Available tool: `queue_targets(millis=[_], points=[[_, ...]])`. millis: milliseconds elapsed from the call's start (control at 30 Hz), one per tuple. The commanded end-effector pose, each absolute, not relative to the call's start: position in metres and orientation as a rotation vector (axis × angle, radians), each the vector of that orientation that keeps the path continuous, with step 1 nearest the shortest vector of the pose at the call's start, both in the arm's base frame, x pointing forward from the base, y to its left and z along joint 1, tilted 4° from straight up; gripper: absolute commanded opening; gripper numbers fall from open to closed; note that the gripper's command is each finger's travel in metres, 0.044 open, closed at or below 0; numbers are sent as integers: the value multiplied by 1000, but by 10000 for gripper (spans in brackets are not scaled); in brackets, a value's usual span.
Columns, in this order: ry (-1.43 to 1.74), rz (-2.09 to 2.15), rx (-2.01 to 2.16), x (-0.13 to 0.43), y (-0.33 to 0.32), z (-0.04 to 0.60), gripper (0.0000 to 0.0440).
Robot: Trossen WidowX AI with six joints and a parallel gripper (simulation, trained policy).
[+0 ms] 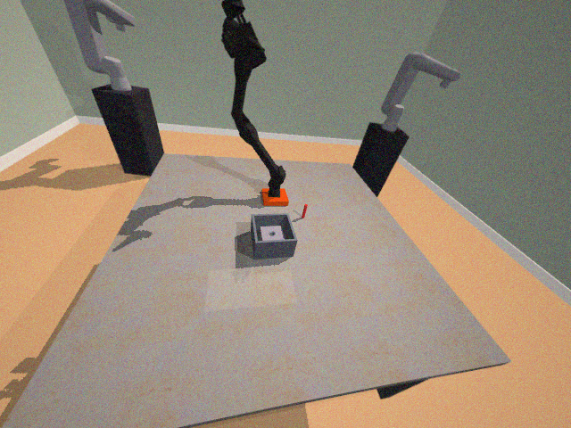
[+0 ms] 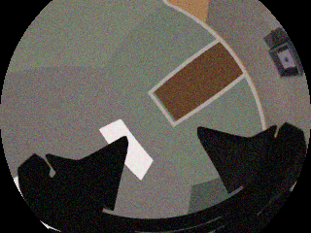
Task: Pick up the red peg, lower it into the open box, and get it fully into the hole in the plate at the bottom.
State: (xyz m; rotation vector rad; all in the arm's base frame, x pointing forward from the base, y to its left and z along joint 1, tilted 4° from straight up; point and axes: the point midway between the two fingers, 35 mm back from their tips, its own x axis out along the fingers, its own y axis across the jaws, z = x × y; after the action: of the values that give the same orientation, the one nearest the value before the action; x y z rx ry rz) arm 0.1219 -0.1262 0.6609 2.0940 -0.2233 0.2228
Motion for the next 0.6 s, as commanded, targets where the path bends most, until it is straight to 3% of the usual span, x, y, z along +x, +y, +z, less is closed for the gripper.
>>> queue_targets(millis=[0, 33, 567], points=[[-226, 240, 2070, 122, -120, 663, 424], [-227, 257, 2039, 122, -112, 665, 440], [-126, 343, 1503, 152, 47, 635, 440]])
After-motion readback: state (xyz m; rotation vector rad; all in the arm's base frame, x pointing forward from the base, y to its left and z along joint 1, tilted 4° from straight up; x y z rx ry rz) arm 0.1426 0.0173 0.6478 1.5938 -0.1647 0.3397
